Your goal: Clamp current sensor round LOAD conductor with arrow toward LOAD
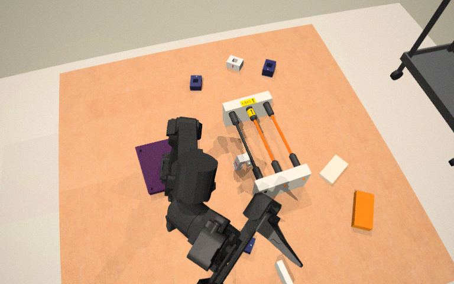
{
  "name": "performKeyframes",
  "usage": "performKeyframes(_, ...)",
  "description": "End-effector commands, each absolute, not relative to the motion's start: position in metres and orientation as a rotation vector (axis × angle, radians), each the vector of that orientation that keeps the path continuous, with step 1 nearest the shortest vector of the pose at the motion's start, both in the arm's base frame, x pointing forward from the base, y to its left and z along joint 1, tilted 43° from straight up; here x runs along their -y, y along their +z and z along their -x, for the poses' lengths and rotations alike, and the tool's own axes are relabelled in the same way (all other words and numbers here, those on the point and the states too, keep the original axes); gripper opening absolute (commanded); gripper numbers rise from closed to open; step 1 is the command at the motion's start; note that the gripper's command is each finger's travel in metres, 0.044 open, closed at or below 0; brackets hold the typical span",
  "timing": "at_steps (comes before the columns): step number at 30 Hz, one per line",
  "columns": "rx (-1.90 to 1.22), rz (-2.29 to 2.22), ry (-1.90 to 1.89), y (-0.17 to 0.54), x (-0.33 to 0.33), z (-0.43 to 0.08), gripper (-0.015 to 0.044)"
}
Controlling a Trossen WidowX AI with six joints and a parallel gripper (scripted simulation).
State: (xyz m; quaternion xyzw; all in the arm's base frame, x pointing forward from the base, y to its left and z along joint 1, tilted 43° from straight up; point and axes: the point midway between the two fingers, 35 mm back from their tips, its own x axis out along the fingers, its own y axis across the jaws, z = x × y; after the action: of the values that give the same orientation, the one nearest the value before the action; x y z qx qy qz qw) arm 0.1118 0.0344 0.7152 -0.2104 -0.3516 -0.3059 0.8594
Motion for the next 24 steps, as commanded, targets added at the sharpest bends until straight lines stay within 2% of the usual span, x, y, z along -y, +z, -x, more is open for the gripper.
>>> performKeyframes(1,0.741,0.438,-0.640,0.715,-0.033,-0.111,0.0426)
performKeyframes(7,0.795,0.308,-0.567,0.702,0.010,-0.087,0.0440)
performKeyframes(12,0.800,0.180,-0.509,0.678,0.055,-0.088,0.0440)
performKeyframes(17,0.759,0.058,-0.455,0.643,0.095,-0.112,0.0440)
performKeyframes(24,0.631,-0.069,-0.375,0.577,0.124,-0.172,0.0440)
